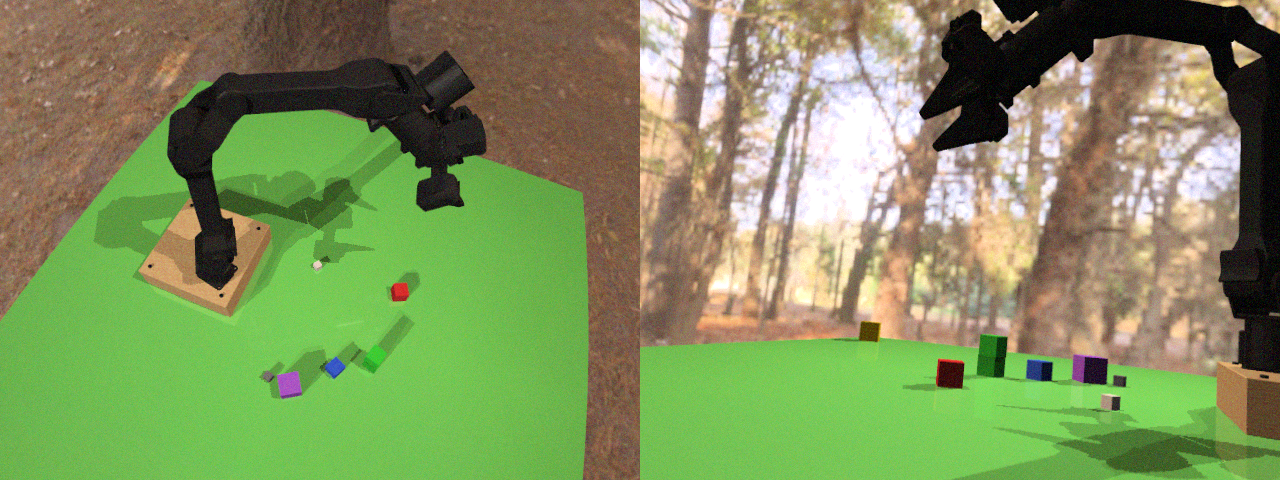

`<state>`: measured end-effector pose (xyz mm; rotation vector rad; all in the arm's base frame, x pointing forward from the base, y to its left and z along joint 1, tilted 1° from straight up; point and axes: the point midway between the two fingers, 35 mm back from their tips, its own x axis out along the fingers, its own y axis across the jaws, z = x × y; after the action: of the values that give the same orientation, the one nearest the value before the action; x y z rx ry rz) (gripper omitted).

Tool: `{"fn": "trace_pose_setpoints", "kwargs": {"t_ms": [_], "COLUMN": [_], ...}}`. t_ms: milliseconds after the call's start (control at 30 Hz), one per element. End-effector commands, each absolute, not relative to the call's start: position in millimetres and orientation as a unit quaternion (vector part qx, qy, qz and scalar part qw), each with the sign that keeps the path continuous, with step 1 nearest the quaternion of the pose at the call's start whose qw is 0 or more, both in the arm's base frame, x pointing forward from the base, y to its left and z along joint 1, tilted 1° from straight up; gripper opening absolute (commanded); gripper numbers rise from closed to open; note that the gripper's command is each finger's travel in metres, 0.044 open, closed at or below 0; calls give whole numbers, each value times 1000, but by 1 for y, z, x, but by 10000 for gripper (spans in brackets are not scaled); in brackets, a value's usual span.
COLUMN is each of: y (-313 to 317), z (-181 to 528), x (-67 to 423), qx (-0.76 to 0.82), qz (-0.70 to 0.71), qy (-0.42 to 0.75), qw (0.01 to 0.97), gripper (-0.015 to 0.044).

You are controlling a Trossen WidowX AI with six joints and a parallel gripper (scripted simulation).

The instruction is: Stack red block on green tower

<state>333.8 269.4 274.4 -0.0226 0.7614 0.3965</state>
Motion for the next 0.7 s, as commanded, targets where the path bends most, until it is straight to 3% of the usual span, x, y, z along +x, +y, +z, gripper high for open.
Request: {"fn": "trace_pose_setpoints", "kwargs": {"t_ms": [0, 467, 667], "y": [259, 196, 189], "z": [238, 92, 79], "x": [346, 350, 349], "qx": [-64, -196, -201], "qz": [188, 211, 217], "qy": [420, 644, 665], "qw": [886, 709, 686], "gripper": [440, 440, 440]}}
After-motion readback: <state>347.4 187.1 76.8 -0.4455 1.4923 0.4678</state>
